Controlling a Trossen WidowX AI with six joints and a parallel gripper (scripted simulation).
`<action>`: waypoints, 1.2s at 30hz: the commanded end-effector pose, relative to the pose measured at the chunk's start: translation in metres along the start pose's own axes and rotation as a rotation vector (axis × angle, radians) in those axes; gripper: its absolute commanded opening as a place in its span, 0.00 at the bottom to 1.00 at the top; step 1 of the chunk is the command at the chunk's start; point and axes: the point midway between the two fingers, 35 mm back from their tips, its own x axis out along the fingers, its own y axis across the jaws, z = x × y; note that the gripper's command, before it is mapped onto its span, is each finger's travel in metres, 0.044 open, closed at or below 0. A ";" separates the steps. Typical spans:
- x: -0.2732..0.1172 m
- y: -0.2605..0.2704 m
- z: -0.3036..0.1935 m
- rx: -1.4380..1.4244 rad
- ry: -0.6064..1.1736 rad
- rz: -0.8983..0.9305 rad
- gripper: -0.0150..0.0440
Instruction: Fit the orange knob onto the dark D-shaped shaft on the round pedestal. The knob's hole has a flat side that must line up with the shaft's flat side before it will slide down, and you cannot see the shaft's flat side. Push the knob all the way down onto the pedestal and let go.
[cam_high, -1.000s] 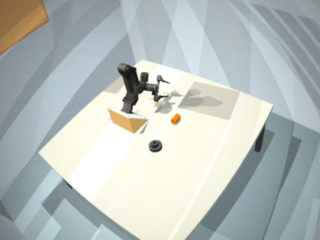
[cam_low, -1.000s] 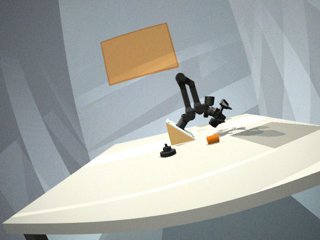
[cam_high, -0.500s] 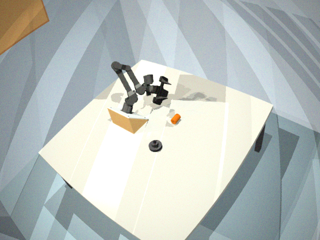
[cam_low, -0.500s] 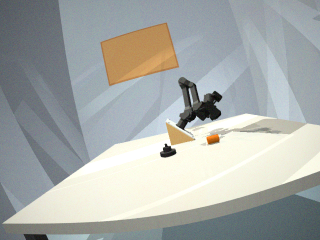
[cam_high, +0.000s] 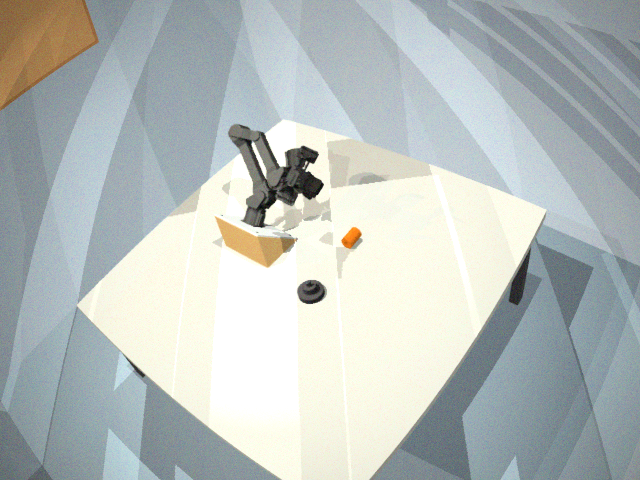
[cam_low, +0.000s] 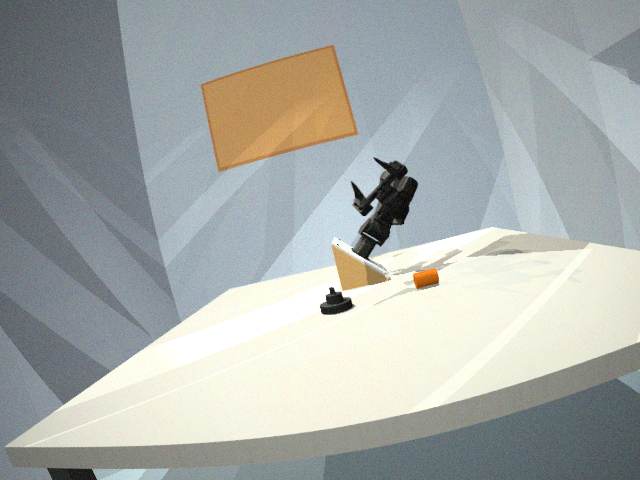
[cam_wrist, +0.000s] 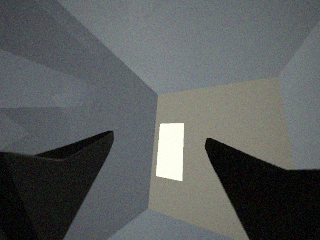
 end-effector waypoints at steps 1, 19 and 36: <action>0.015 0.007 -0.034 -0.033 0.166 0.020 1.00; 0.054 0.029 0.091 0.540 -0.285 0.380 1.00; -0.039 0.095 0.189 1.326 0.358 1.765 1.00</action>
